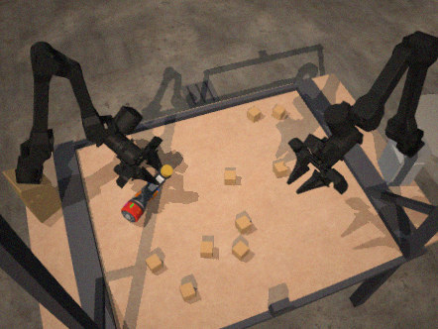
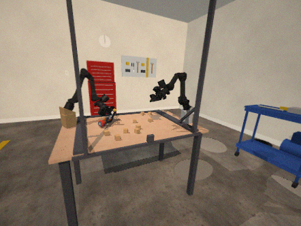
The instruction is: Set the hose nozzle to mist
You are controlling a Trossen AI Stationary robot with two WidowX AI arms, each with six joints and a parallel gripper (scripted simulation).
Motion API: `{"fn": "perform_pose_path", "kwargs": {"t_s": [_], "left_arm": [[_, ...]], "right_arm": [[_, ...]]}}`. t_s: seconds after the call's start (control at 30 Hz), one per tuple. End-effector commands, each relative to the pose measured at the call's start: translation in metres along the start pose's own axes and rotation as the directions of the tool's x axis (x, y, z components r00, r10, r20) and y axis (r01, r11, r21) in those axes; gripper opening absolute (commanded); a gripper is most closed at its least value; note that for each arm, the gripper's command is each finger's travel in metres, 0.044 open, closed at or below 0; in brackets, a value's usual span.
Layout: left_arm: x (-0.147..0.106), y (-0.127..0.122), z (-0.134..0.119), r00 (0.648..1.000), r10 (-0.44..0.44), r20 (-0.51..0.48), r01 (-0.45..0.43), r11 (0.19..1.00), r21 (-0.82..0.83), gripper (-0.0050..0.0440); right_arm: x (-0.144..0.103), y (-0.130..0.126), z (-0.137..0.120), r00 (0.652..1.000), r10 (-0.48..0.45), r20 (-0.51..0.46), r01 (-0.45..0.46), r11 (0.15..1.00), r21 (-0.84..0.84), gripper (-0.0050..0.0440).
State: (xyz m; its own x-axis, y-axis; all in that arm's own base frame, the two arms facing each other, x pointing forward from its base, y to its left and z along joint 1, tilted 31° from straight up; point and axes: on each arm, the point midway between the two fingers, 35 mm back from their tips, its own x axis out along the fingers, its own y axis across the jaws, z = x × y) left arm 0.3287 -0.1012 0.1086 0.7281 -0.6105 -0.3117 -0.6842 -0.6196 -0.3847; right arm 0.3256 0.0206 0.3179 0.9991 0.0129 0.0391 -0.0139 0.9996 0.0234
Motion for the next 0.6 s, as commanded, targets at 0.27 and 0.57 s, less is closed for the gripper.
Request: {"fn": "perform_pose_path", "kwargs": {"t_s": [0.27, 0.57], "left_arm": [[0.0043, -0.0026, 0.0023, 1.000, 0.001, -0.020, -0.001, 1.000, 0.015, 0.0165], [0.0089, -0.0033, 0.0010, 1.000, -0.001, -0.021, 0.002, 1.000, 0.017, 0.0165]], "right_arm": [[-0.0021, 0.0006, 0.0081, 1.000, 0.005, 0.022, -0.005, 1.000, 0.000, 0.0172], [-0.0021, 0.0006, 0.0081, 1.000, 0.005, 0.022, -0.005, 1.000, 0.000, 0.0172]]}}
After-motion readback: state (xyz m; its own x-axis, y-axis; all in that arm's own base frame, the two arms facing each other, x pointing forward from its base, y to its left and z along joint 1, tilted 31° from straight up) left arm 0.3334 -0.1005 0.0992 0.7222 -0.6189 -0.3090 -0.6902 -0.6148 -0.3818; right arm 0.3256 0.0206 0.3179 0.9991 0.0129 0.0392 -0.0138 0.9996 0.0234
